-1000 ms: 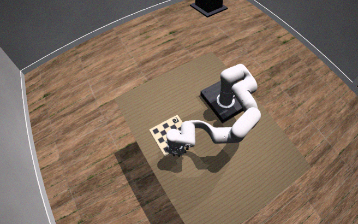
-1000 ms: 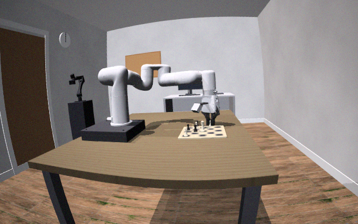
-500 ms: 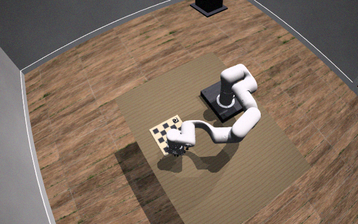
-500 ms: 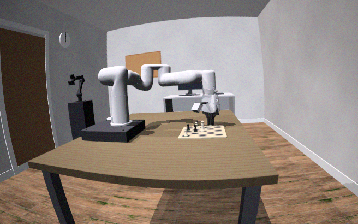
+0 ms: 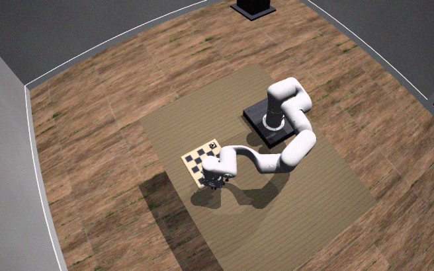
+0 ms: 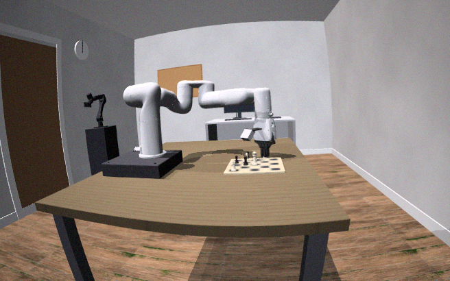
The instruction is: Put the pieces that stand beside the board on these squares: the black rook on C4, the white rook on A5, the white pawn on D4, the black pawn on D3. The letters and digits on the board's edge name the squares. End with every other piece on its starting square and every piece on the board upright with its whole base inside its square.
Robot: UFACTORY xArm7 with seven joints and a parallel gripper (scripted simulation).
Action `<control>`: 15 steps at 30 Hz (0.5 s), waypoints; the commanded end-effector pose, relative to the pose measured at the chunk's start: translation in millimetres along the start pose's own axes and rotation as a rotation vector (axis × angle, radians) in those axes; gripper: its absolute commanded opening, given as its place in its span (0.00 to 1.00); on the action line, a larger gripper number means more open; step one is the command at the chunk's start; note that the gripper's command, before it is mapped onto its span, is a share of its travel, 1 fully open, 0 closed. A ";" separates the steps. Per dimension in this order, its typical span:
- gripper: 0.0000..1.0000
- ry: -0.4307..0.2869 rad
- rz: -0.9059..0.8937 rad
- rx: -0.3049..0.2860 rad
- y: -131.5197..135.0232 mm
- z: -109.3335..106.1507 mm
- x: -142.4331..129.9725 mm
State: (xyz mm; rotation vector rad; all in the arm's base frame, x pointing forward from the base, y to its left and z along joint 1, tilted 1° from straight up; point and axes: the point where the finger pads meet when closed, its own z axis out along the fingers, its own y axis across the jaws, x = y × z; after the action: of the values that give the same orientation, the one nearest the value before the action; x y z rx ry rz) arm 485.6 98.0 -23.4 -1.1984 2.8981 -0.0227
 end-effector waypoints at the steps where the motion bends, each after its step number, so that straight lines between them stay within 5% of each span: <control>1: 0.00 0.000 0.001 -0.001 0.3 0.3 0.1; 9: 0.00 0.000 0.001 -0.001 0.3 -3.3 0.1; 15: 0.00 0.000 0.001 -0.001 0.2 -34.2 0.1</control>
State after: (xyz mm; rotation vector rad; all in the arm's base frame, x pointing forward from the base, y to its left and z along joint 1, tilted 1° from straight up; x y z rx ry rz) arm 481.2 97.3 -18.0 -1.2013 2.9133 -0.0121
